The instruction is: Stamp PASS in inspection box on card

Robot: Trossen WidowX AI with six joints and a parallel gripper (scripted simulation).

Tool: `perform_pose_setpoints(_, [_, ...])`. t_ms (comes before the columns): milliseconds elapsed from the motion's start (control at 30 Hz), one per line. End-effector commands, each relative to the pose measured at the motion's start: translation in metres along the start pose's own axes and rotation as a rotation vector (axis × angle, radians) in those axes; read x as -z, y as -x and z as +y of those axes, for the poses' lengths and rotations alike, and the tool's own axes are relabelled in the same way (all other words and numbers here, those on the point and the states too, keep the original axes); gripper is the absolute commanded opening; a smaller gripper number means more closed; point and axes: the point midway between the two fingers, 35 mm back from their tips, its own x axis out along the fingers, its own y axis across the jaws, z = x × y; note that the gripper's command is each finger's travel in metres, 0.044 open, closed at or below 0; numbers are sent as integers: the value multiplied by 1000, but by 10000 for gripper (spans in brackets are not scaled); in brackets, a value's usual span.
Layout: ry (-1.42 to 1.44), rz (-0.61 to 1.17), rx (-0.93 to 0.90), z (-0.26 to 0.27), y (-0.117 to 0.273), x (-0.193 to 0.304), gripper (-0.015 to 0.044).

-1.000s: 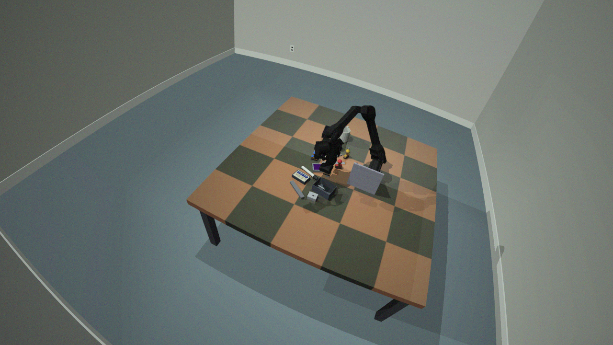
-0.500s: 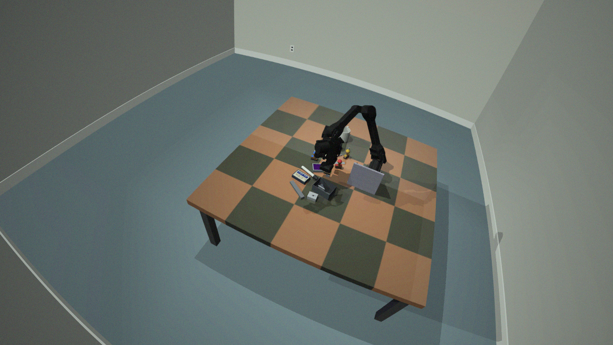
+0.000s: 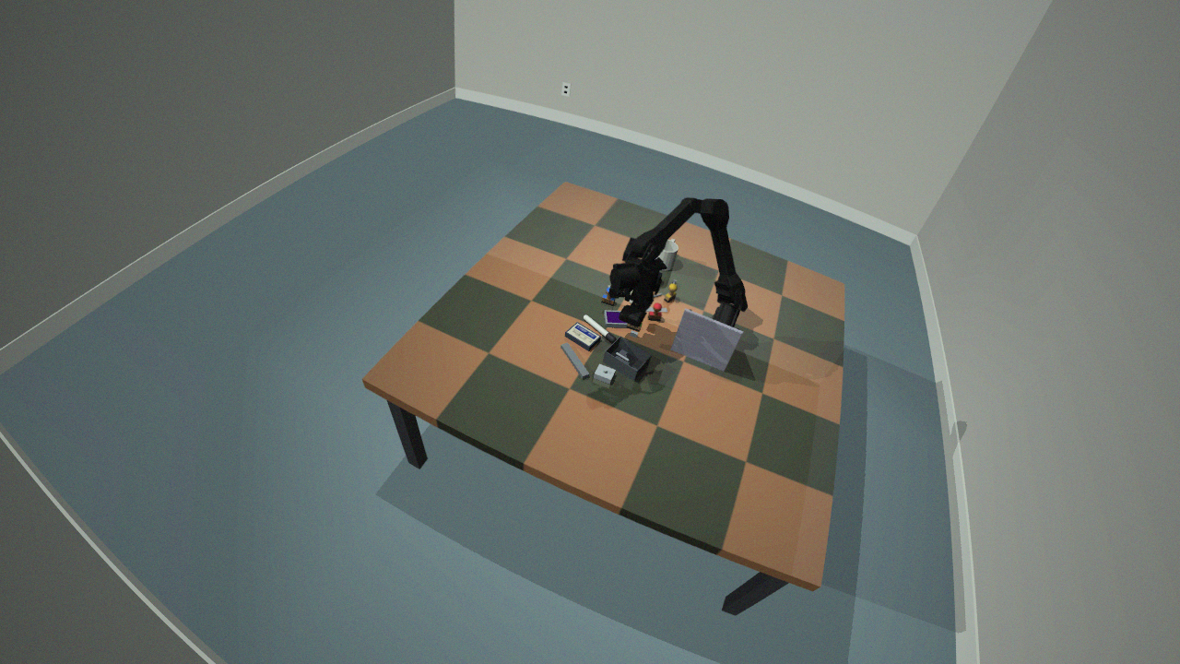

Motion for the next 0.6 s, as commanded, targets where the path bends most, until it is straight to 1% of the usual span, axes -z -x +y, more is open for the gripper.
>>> perform_pose_setpoints(0, [-5, 3, -2, 0, 3, 0, 0])
perform_pose_setpoints(433, [-5, 3, -3, 0, 9, 1, 0])
perform_pose_setpoints(567, [-4, 3, -5, -11, 10, -13, 0])
